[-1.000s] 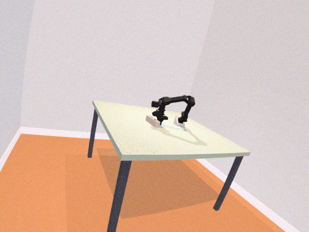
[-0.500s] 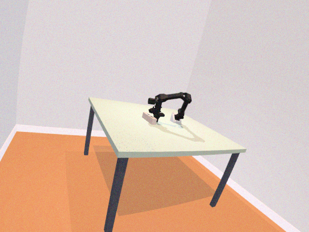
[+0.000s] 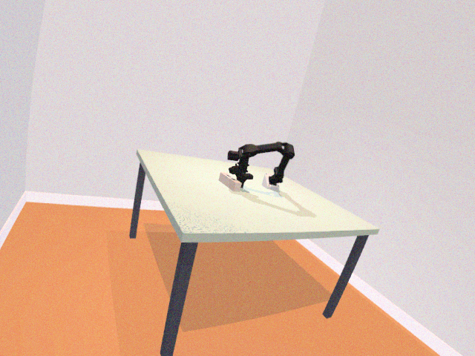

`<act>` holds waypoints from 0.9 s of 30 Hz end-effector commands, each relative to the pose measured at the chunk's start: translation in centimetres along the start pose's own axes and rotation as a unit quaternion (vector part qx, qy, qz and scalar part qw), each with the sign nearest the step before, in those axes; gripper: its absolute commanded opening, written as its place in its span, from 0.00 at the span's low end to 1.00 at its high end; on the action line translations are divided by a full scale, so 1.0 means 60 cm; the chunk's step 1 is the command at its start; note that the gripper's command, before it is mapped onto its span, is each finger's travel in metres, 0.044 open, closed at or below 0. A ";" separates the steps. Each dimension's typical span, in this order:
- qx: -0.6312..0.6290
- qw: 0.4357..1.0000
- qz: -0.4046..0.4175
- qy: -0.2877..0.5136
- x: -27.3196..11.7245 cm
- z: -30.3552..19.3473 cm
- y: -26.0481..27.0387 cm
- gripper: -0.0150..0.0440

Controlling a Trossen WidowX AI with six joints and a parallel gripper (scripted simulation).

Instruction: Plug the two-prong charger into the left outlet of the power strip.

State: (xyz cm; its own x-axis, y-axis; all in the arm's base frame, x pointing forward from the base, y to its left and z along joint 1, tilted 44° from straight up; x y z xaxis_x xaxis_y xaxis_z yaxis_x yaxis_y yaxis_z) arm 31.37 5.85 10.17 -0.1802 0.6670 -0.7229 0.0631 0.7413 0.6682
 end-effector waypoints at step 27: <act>-0.008 1.000 0.002 -0.008 -0.004 0.025 0.010 0.25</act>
State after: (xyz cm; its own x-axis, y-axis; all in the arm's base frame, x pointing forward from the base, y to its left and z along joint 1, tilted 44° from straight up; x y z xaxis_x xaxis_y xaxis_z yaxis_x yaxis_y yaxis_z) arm 32.11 6.01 10.22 -0.1860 0.6655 -0.7228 0.0695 0.7428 0.6659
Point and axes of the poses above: the point midway between the two fingers, 35 mm back from their tips, its own x axis out along the fingers, its own y axis across the jaws, z = x × y, the point moved 6 cm from there along -x, back along the fingers, and after that the axes turned 13 degrees about x, right-handed, at the moved point
